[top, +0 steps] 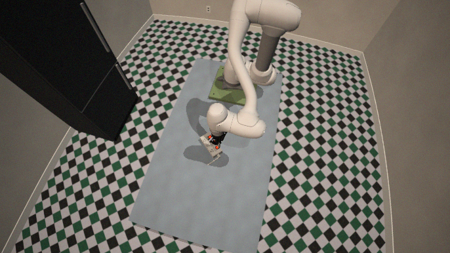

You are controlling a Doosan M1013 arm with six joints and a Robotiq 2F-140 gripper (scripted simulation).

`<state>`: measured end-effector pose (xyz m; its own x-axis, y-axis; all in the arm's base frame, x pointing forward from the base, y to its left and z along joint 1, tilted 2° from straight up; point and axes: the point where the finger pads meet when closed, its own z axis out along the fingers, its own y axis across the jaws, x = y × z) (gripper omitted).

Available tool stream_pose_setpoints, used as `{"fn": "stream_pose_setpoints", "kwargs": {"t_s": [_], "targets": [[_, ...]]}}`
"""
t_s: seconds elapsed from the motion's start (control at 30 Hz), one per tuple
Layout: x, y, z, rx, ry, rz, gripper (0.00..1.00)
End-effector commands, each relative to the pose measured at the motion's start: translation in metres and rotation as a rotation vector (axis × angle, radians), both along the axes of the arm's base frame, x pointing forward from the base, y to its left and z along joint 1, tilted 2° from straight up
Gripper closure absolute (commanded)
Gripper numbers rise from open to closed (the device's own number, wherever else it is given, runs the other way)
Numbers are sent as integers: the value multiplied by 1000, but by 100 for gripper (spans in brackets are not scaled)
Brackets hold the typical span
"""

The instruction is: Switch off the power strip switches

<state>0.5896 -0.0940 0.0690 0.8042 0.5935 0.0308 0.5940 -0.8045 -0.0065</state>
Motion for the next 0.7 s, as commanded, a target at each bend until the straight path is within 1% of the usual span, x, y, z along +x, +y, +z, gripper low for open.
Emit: {"fn": "stream_pose_setpoints", "kwargs": {"t_s": [0.0, 0.67], "targets": [[0, 0, -2, 0, 0, 0, 100], [0, 0, -5, 0, 0, 0, 100]]}}
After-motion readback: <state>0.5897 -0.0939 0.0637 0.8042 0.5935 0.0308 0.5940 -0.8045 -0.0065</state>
